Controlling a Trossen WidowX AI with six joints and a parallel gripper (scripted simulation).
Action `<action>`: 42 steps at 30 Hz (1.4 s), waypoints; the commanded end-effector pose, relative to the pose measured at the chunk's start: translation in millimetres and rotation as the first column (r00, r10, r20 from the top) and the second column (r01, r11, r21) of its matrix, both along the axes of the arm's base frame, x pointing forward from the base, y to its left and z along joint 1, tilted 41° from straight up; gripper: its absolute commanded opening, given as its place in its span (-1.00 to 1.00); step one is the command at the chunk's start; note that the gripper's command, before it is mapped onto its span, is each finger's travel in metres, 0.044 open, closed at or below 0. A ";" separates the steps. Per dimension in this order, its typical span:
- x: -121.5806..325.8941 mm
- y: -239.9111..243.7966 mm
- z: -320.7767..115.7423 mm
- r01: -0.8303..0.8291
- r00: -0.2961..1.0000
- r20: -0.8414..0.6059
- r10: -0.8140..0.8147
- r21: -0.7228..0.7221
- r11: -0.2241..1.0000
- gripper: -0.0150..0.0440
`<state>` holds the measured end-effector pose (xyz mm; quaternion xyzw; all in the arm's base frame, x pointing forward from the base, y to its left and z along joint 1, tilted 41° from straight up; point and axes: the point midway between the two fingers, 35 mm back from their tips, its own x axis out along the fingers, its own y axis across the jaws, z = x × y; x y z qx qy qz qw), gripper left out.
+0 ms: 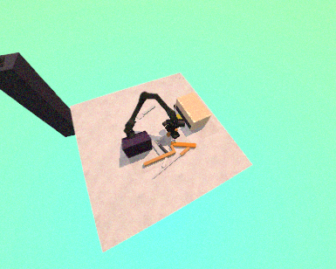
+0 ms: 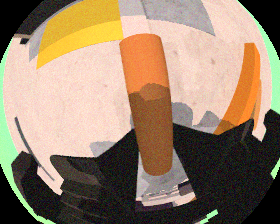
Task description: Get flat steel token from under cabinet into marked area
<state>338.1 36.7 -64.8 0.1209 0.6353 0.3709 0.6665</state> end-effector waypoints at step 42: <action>46.8 14.6 8.6 0.003 1.000 0.004 -0.003 0.003 1.000 -0.49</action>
